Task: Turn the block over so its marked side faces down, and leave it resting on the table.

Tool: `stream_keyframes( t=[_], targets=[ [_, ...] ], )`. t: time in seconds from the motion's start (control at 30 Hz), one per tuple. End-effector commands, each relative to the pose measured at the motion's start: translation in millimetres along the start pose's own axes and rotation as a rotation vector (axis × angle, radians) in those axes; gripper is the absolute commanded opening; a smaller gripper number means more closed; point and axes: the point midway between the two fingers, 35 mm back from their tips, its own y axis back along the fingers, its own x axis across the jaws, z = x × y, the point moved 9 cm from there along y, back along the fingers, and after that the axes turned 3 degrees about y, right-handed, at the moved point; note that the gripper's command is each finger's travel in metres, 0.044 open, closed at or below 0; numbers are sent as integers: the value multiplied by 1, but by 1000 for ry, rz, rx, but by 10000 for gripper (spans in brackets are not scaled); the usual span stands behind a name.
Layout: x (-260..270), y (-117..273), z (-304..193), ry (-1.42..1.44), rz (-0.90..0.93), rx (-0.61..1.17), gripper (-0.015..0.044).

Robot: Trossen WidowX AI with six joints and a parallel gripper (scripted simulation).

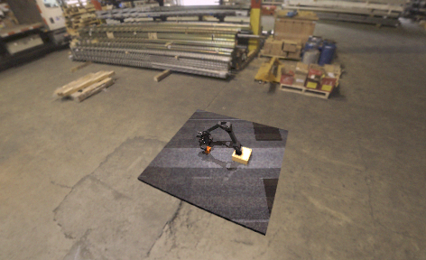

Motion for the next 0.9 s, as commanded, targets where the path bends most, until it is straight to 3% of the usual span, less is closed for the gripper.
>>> stream_keyframes(
  t=[0.0, 0.33, 0.6, 0.87],
  targets=[
    [0, -7, -1, 6, 3, 4, 440],
    [0, -21, -1, 6, 3, 4, 440],
    [0, -21, -1, 6, 3, 4, 230],
    [0, -21, -1, 6, 3, 4, 177]
  ],
)
